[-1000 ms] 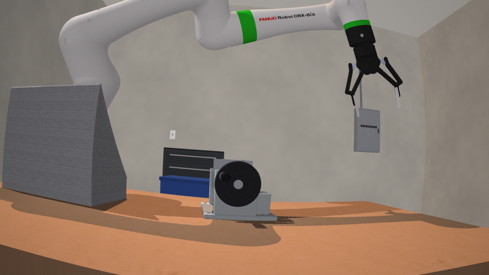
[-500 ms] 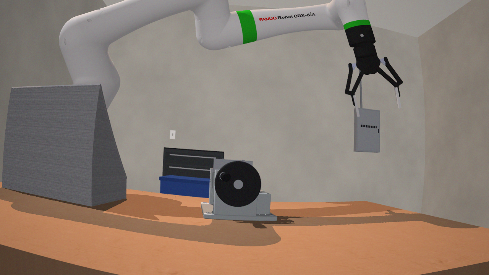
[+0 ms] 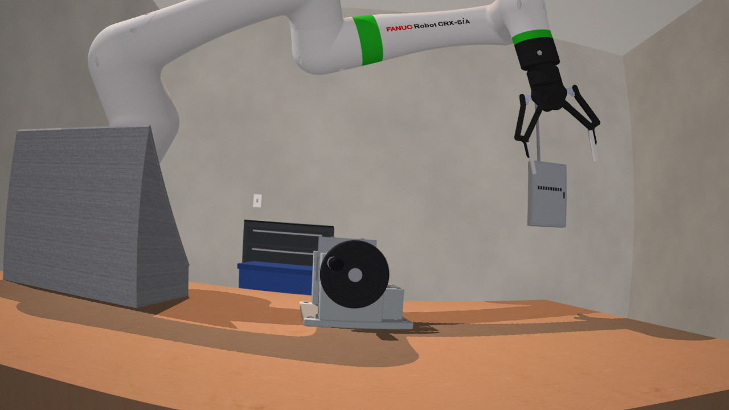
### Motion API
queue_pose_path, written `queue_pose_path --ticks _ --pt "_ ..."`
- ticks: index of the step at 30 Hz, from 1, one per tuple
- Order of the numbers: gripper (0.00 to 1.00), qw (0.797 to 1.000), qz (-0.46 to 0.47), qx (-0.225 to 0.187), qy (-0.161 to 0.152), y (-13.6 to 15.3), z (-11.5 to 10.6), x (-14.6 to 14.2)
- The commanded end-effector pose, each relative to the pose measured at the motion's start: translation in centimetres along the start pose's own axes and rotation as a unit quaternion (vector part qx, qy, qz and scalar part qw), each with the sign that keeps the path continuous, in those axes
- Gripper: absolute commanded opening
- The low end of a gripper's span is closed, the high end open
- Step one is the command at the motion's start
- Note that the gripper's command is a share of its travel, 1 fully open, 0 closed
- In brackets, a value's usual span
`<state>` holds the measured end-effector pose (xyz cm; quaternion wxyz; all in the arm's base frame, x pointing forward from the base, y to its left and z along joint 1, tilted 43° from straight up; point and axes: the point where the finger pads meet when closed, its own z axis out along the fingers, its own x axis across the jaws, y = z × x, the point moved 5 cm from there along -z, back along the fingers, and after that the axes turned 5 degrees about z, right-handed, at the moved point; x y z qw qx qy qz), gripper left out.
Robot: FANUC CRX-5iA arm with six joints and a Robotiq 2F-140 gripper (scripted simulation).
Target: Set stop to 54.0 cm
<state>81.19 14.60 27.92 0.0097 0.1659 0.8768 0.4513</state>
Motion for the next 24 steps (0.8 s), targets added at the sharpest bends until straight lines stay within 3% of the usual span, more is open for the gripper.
queue_pose_path --ticks 1,24 --pt "1.0 1.0 0.0 0.0 0.0 0.0 0.0 0.0" --pt "1.0 1.0 0.0 0.0 0.0 0.4 -1.7 -0.4"
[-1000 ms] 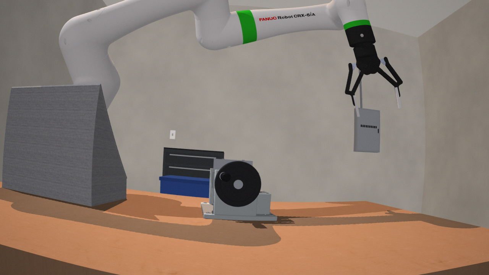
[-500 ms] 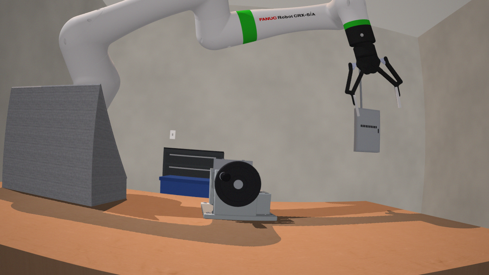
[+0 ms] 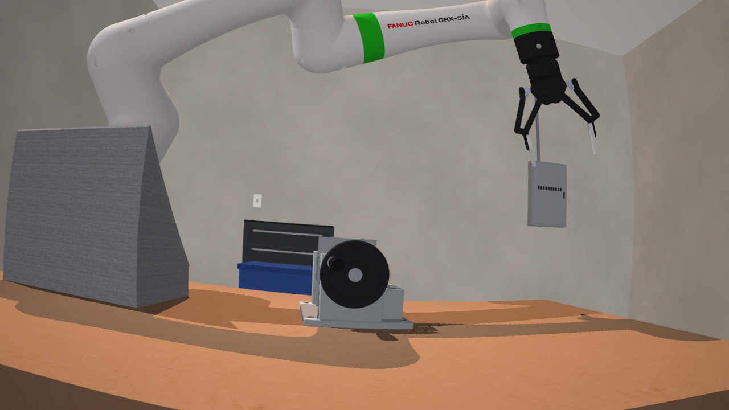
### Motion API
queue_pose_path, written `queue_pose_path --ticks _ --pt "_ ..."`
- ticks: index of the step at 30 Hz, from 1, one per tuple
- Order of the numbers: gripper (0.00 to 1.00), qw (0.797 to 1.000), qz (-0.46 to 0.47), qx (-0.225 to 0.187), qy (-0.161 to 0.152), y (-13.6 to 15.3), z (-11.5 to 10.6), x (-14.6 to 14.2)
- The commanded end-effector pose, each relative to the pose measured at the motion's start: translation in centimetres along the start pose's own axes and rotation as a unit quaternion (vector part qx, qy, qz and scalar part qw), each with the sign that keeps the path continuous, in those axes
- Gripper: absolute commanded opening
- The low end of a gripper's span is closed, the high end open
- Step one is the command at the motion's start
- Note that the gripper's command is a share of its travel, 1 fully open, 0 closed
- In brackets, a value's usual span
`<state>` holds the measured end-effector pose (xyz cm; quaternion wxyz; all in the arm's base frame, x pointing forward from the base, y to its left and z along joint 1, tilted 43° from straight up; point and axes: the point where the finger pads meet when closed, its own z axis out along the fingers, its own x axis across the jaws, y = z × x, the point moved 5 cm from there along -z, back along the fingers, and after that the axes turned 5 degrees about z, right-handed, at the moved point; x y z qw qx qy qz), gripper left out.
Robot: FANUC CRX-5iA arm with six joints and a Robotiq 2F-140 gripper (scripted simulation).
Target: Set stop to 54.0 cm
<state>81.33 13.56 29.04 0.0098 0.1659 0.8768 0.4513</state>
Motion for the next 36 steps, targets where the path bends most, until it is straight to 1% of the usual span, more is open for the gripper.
queue_pose_path --ticks 1,12,15,17,18,20,21,22,23,24,28,30,32,33,35,36 --pt "1.0 1.0 0.0 0.0 0.0 0.1 -0.3 -0.1" --pt "1.0 1.0 0.0 0.0 0.0 0.1 -0.6 -0.1" --pt "1.0 1.0 -0.004 0.003 -0.001 -0.7 -0.7 -0.2" --pt "1.0 1.0 -0.012 0.01 -0.001 -2.6 -1.1 -0.1" --pt "1.0 1.0 -0.018 0.014 -0.001 -3.9 -1.3 -0.1" --pt "1.0 0.999 -0.035 0.027 0.0 -7.6 -2.0 0.3" --pt "1.0 0.999 -0.035 0.027 0.0 -7.6 -2.0 0.3" --pt "1.0 0.998 -0.045 0.035 0.002 -9.8 -2.4 0.8" --pt "1.0 0.998 -0.045 0.035 0.002 -9.8 -2.4 0.8" --pt "1.0 0.997 -0.057 0.043 0.005 -12.3 -2.8 1.4" --pt "1.0 0.997 -0.057 0.043 0.005 -12.3 -2.8 1.4" --pt "1.0 0.995 -0.083 0.061 0.014 -17.8 -3.7 3.5" --pt "1.0 0.995 -0.083 0.061 0.014 -17.8 -3.7 3.5" --pt "1.0 0.993 -0.097 0.069 0.02 -20.3 -4.1 4.7" --pt "1.0 0.993 -0.097 0.069 0.02 -20.7 -4.2 4.9" --pt "1.0 0.99 -0.111 0.077 0.028 -23.3 -4.6 6.4"
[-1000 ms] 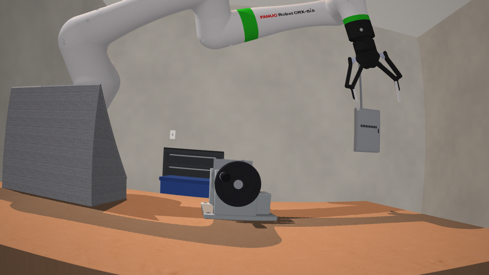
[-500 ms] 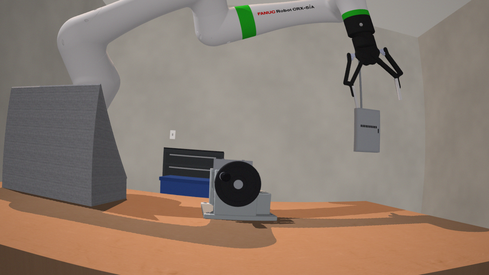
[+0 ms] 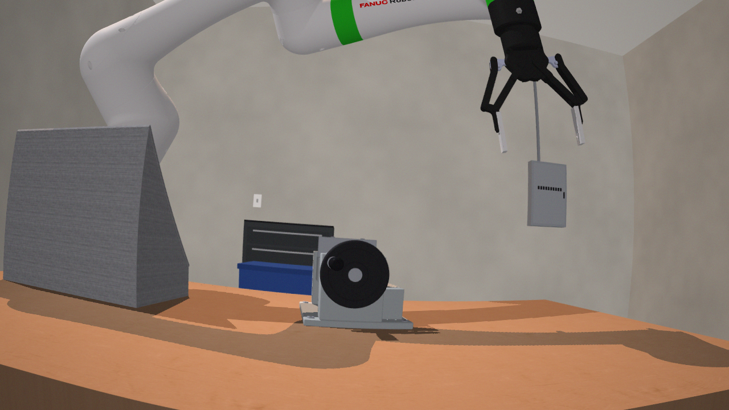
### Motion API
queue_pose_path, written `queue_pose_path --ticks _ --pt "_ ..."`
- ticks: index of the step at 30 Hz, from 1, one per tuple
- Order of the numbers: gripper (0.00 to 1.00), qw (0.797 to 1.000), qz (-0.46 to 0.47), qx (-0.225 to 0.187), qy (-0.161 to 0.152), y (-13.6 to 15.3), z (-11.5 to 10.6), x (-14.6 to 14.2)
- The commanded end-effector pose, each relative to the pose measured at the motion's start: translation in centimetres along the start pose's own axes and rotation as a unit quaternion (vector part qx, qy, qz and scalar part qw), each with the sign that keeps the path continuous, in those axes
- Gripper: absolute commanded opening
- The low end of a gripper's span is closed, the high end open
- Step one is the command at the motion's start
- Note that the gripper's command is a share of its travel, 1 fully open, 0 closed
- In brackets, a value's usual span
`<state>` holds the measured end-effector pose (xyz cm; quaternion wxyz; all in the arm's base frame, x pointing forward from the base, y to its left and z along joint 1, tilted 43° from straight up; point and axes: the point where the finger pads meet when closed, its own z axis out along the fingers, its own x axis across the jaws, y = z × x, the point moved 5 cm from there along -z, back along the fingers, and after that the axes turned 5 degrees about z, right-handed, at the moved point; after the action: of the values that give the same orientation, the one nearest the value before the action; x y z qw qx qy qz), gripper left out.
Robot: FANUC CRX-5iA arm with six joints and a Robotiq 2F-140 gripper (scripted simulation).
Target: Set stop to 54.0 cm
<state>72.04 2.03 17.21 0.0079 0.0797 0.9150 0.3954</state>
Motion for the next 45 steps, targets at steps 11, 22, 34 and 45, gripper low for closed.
queue_pose_path --ticks 11,22,34,45 --pt "1.0 0.997 -0.075 0.029 0.024 -11.9 0.1 11.1" --pt "1.0 0.99 -0.126 0.034 0.061 -18.0 0.7 20.9" --pt "1.0 0.983 -0.16 0.03 0.087 -20.9 1.3 27.7" --pt "1.0 0.983 -0.16 0.03 0.087 -20.9 1.3 27.7"
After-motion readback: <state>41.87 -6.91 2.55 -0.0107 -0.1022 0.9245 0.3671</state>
